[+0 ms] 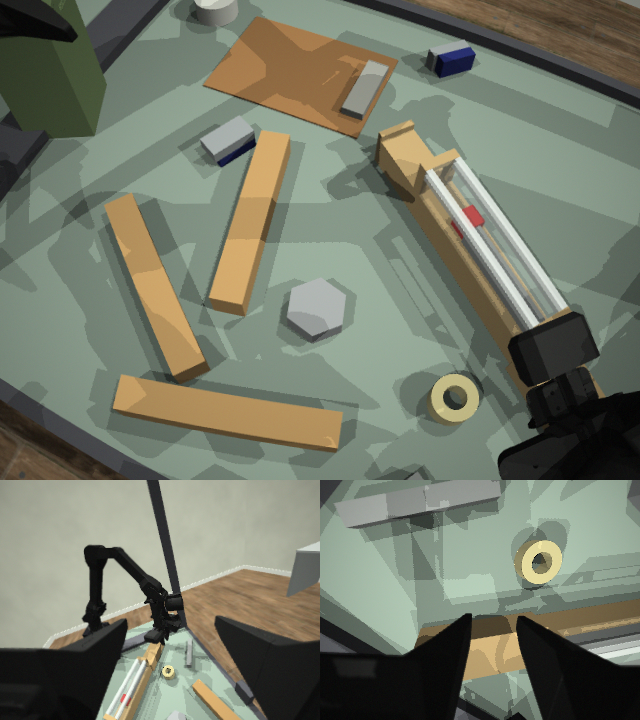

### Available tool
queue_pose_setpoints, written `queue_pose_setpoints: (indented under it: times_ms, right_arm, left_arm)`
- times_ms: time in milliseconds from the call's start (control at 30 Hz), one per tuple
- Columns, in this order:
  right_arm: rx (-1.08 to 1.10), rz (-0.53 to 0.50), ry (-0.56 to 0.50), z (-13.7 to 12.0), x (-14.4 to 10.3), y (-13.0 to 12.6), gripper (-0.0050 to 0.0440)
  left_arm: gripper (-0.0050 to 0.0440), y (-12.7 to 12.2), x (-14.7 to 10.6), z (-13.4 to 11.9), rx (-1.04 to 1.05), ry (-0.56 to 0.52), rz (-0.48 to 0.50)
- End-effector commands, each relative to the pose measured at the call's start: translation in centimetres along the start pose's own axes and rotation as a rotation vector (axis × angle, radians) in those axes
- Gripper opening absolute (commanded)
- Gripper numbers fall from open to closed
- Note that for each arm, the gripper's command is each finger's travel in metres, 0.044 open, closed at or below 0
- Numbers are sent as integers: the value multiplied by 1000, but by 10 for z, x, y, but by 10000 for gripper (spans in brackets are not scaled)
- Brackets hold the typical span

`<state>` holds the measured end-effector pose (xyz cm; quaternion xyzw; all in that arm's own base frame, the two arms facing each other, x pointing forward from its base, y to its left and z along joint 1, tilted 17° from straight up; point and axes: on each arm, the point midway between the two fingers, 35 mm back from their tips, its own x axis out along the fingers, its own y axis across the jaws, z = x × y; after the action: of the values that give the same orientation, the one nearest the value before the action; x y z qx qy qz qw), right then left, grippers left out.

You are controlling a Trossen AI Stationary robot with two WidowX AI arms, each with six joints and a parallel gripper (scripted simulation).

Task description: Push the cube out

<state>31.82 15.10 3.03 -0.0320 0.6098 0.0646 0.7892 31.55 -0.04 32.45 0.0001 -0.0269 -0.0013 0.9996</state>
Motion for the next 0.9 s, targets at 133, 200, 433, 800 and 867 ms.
queue_pose_setpoints:
  times_ms: [133, 200, 433, 800, 867]
  right_arm:
    - [-295, 33, -11, 21, 1, 12, 150]
    - [-364, 39, -12, 24, 3, 14, 150]
    - [-536, 54, -16, 33, 6, 20, 150]
    - [-913, 85, -37, 51, 15, 32, 150]
    - [-981, 90, -42, 54, 17, 34, 150]
  left_arm:
    - [400, 0, -1, 7, 3, -17, 1]
    - [400, 0, -1, 7, 3, -17, 1]
    - [400, 0, -1, 7, 3, -17, 1]
    - [400, 0, -1, 7, 3, -17, 1]
    - [400, 0, -1, 7, 3, -17, 1]
